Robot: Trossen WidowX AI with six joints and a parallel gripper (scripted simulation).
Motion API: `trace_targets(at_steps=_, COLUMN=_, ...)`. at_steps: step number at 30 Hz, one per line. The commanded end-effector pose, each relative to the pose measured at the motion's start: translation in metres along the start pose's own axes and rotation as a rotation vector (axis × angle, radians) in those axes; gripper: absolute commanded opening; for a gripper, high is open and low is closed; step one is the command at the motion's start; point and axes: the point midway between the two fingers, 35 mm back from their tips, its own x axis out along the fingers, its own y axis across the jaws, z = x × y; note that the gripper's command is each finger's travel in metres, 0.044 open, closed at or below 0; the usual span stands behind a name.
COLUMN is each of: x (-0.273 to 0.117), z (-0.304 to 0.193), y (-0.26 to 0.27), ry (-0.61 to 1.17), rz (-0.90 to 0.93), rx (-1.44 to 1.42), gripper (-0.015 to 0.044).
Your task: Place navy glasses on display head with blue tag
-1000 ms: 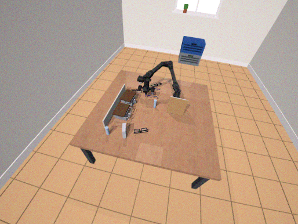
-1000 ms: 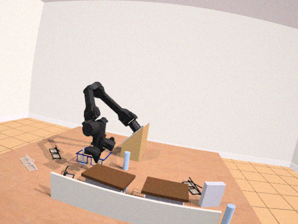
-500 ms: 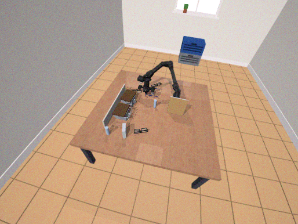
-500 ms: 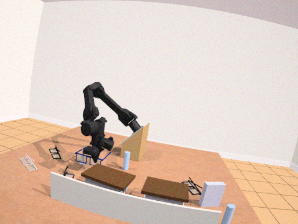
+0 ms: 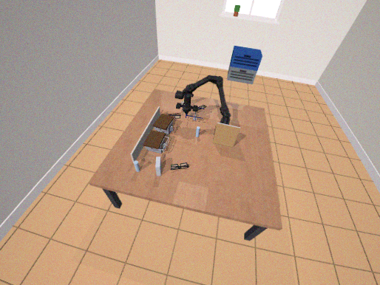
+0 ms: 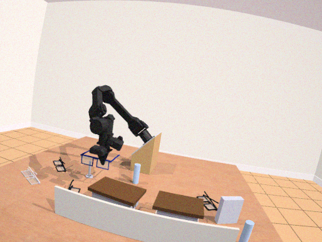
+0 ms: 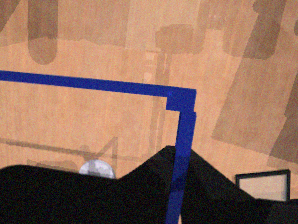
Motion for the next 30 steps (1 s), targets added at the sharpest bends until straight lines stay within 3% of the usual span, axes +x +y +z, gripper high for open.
trace_targets(at_steps=1, x=-0.008, z=-0.002, y=0.001, ry=0.003, rz=0.003, rx=0.006, gripper=0.0000)
trace_targets(at_steps=30, x=-0.067, z=0.165, y=-0.008, ry=0.118, rz=-0.038, rx=-0.904, gripper=0.0000)
